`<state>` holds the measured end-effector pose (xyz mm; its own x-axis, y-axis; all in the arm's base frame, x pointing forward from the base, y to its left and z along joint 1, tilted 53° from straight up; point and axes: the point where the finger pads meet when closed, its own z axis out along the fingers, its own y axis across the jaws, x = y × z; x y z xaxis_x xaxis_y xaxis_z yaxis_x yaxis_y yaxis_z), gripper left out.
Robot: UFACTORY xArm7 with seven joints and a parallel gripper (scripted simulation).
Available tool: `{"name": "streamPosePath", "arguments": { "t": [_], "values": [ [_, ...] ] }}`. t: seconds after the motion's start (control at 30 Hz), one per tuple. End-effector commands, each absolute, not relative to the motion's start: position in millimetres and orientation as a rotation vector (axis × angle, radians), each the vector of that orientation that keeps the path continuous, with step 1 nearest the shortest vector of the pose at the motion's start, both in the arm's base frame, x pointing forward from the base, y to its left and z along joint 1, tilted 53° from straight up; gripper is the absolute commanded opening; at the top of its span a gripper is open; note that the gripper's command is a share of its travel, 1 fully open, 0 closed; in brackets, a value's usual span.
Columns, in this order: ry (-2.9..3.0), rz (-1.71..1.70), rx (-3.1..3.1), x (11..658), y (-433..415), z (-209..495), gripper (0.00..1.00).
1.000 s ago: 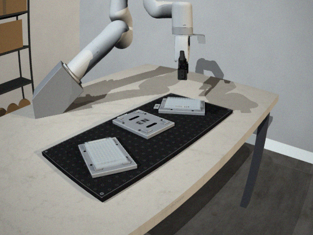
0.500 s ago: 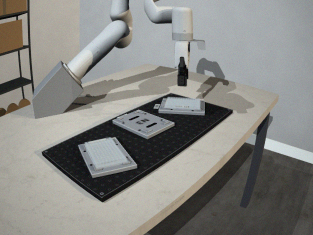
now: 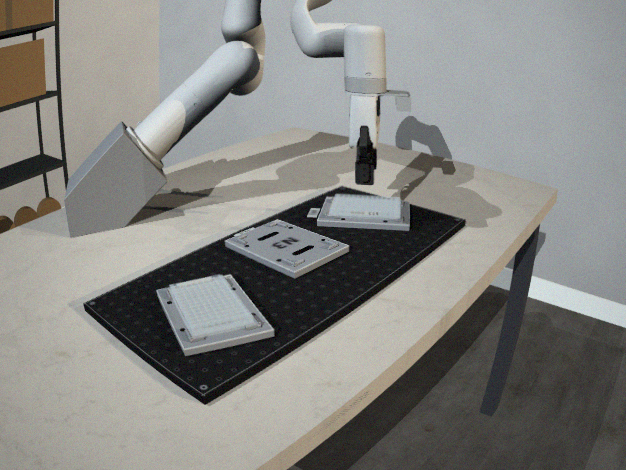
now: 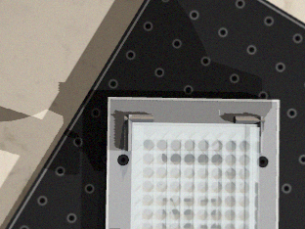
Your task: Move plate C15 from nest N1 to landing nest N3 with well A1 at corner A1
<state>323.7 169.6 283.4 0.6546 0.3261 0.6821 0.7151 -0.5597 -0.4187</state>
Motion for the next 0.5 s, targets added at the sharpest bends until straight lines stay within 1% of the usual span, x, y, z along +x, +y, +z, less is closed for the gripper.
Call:
{"name": "streamPosePath", "arguments": {
  "t": [0.0,0.47],
  "values": [
    [-0.801,-0.721,-2.169,325.8,171.4,283.0,1.00],
    [-0.801,-0.720,-2.169,331.1,188.0,270.0,1.00]
  ]
}}
